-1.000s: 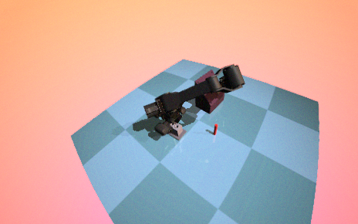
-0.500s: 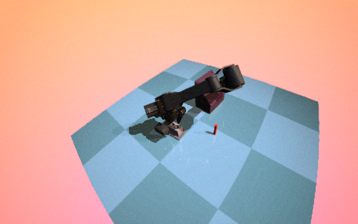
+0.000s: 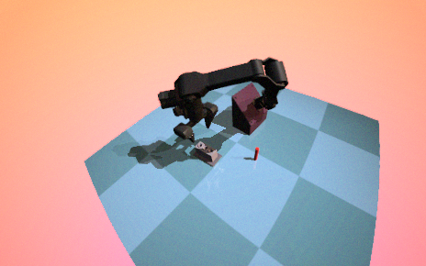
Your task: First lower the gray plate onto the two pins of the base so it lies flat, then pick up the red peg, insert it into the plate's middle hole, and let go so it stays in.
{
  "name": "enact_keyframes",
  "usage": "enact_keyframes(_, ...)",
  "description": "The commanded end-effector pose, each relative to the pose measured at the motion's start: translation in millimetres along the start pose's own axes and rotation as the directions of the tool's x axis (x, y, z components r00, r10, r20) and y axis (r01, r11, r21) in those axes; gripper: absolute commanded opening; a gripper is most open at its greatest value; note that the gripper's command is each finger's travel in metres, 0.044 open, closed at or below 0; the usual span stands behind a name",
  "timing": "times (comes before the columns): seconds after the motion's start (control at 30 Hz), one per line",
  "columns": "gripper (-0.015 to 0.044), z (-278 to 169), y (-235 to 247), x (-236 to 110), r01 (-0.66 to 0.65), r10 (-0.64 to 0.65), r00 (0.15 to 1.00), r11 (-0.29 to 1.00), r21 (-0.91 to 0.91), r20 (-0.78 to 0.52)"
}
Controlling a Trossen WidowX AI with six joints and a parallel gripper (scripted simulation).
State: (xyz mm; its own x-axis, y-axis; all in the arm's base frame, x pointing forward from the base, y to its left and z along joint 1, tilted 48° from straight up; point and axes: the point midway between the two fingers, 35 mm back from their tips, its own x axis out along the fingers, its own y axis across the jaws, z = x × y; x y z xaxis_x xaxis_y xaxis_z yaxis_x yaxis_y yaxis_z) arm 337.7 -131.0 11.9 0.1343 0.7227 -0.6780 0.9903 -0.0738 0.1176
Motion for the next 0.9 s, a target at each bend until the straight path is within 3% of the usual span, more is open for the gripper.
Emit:
enact_keyframes(0.0,0.0440,-5.3,0.1,1.9,0.019,-0.019,1.000,1.000,-0.017,-0.002)
enact_keyframes(0.27,0.0440,-103.0,-26.5,-10.6,0.020,-0.020,1.000,0.980,-0.197,0.000)
enact_keyframes(0.57,0.0440,-197.1,-93.3,-5.3,0.018,-0.023,1.000,0.911,-0.412,-0.008)
enact_keyframes(0.73,0.0440,-206.2,-104.8,-0.7,0.016,-0.023,1.000,0.895,-0.446,-0.010)
enact_keyframes(0.87,0.0440,-206.8,-105.4,29.2,0.015,-0.023,1.000,0.895,-0.446,-0.011)
